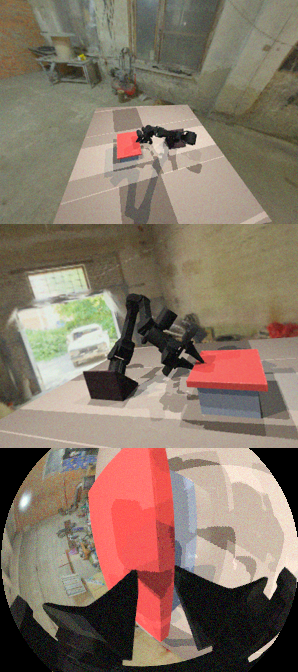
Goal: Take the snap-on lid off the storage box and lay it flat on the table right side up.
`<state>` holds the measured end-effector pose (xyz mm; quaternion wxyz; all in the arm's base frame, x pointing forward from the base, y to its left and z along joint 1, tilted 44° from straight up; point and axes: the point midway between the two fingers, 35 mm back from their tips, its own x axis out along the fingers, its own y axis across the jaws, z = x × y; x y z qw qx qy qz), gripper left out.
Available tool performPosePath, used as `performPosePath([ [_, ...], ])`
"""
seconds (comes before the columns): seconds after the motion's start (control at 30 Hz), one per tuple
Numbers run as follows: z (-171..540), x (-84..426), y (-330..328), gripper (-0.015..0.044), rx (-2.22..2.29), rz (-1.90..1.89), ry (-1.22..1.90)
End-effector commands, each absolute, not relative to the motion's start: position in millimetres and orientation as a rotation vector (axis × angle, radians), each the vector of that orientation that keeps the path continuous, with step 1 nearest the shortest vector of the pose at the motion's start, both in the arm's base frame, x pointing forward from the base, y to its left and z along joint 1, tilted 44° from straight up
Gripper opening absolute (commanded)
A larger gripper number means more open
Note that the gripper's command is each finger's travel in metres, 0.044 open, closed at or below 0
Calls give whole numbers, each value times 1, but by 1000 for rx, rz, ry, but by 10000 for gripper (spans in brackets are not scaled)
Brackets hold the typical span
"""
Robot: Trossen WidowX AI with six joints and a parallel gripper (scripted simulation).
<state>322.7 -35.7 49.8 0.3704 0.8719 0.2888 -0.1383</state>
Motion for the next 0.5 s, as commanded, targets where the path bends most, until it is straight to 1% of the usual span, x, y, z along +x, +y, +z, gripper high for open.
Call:
performPosePath([
  [0.0,53,322,-39,0,2235,-350,731],
  [0.47,55,322,-40,0,2235,-350,731],
])
